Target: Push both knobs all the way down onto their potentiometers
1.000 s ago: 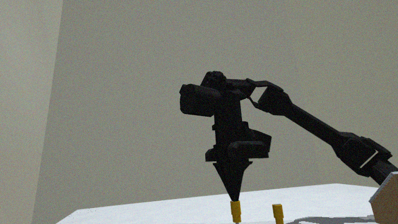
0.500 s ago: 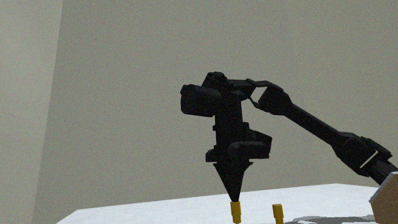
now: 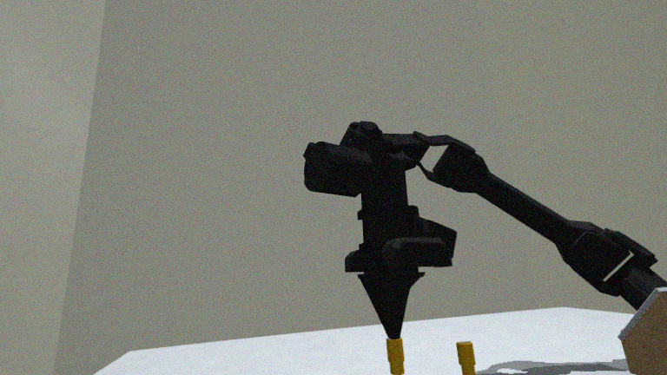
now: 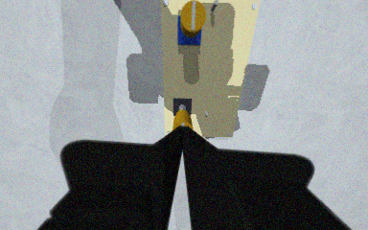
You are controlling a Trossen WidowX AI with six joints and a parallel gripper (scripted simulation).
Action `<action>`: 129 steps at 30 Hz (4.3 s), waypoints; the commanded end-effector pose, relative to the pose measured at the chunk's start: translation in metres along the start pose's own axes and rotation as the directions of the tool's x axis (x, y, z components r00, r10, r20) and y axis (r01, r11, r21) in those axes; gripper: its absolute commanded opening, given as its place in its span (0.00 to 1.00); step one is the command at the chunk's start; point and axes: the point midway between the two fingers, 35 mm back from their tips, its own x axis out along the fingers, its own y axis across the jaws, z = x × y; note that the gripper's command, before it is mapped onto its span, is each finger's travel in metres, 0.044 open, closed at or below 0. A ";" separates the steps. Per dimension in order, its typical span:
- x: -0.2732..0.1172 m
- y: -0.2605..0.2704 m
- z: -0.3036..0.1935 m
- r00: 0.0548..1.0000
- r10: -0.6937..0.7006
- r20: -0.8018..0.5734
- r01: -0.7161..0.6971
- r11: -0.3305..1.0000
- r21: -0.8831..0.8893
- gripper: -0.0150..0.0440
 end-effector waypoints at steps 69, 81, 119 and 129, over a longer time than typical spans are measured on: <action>0.048 0.004 -0.001 1.000 0.014 0.028 -0.014 1.000 0.017 0.25; 0.048 0.004 -0.001 1.000 0.014 0.028 -0.014 1.000 0.017 0.25; 0.051 0.004 -0.001 1.000 0.014 0.028 -0.014 1.000 0.017 0.25; 0.051 0.004 -0.001 1.000 0.014 0.028 -0.014 1.000 0.017 0.25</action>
